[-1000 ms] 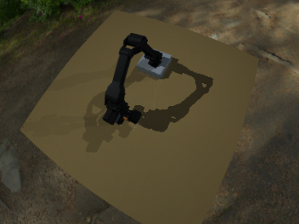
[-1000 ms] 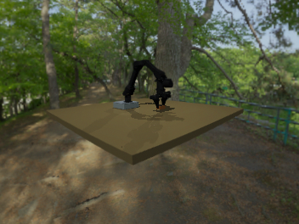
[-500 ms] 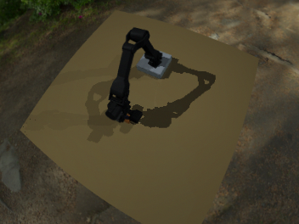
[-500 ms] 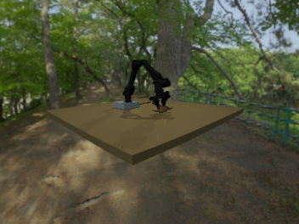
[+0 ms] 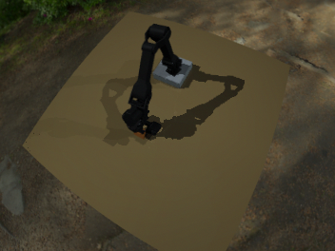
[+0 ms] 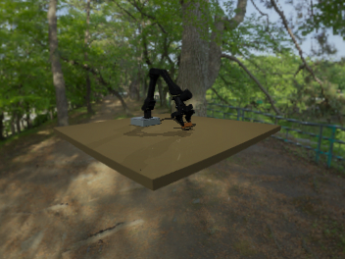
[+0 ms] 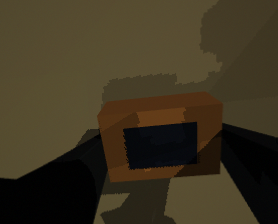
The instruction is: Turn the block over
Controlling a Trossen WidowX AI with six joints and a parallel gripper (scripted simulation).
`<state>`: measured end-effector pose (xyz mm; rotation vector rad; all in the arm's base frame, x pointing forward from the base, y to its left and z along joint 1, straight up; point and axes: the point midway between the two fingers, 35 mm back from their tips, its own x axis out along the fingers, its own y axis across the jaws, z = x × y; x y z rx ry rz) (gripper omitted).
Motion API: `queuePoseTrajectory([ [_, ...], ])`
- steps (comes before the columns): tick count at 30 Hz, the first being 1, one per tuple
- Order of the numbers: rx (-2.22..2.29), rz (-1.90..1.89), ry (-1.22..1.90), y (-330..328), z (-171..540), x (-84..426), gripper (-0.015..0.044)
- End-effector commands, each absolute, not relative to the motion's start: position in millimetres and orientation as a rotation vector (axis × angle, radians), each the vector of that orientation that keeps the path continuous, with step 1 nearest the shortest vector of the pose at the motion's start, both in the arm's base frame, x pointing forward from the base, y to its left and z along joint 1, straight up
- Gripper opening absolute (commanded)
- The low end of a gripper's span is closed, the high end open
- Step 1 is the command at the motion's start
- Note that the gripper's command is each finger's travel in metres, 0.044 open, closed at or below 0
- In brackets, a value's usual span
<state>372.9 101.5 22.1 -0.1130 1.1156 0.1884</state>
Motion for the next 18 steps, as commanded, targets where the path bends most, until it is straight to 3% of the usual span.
queuePoseTrajectory([
  [1,-0.108,0.186,1.054,100.2,23.2,370.6,0.0],
  [18,-0.088,0.192,0.878,100.9,15.5,372.3,0.0],
])
